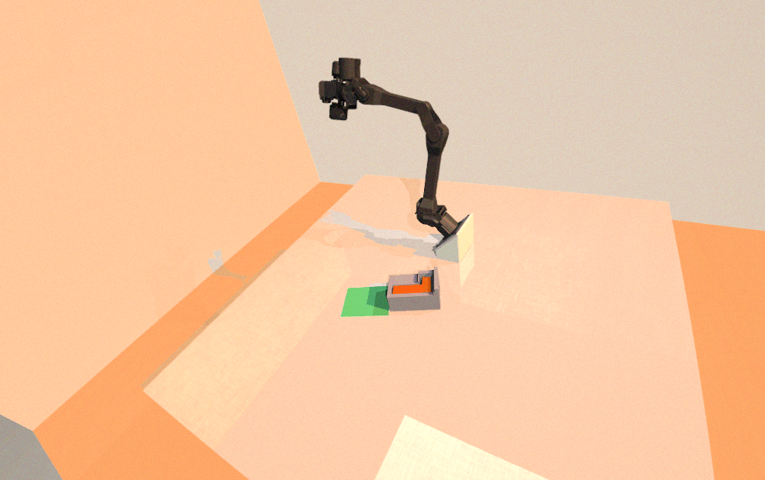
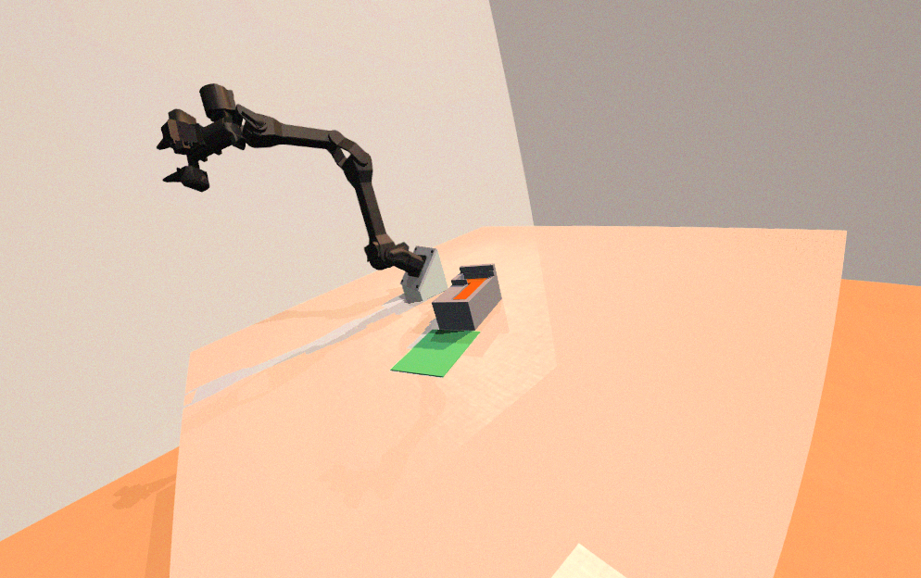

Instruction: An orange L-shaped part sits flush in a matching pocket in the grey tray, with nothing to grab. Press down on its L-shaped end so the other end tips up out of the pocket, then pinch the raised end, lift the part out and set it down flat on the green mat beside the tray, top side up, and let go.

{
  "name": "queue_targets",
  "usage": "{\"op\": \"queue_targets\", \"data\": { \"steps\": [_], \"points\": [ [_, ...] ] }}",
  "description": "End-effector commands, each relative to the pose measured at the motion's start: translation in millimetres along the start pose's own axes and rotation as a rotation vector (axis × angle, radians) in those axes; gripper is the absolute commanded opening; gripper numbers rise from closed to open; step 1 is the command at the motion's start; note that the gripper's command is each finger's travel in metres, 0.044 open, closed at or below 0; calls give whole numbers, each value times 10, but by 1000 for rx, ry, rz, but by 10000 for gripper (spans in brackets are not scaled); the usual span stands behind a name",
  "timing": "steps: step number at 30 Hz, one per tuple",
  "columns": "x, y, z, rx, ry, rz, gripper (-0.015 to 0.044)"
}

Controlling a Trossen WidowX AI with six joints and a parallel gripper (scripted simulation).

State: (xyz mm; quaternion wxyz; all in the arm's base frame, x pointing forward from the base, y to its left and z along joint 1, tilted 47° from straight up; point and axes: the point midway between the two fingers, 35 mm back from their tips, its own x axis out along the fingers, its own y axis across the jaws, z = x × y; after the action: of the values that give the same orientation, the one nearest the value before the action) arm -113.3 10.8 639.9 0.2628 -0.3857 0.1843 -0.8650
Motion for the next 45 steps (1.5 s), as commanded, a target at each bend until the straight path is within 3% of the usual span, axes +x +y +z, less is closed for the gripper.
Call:
{"op": "queue_targets", "data": {
  "steps": [1, 9, 16, 23, 31, 36, 45],
  "points": [
    [22, 49, 14, 4, -4, 14, 374],
    [221, 785, 291, 71, -110, 226, 180],
    [200, 1804, 756, 155, -218, 517, 180],
    [-109, 2517, 1105, 166, -301, 752, 180],
    [-815, 3279, 1551, 219, -399, 1057, 180],
    [-1597, 3791, 1732, 177, -420, 1306, 180],
    [-3125, 4255, 1650, -30, -458, 1666, 180]
  ]
}}
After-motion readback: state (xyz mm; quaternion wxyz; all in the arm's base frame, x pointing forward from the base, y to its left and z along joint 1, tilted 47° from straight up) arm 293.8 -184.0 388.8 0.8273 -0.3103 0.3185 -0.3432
